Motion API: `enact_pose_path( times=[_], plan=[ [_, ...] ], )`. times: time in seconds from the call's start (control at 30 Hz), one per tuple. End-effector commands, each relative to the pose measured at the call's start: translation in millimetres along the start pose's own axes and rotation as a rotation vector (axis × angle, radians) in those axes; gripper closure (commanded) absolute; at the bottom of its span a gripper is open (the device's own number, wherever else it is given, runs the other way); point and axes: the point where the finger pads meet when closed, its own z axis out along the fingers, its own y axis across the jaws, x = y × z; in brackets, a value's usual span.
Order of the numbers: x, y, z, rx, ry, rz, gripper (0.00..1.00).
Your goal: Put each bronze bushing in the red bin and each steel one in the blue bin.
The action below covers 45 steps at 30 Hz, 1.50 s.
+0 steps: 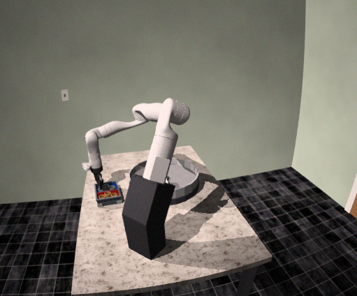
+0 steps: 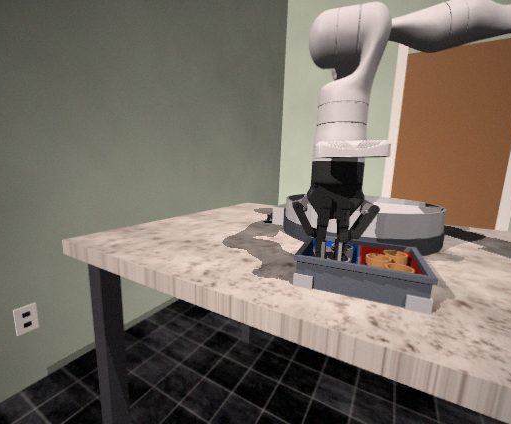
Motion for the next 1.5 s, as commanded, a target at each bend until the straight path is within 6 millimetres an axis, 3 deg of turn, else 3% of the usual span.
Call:
enact_pose_path(
  times=[0.0,1.47],
  plan=[
    [0.2,1.0,-1.1,-0.002,0.001,0.0,0.81],
    [0.2,0.9,-14.9,-0.002,0.001,0.0,0.81]
  ],
)
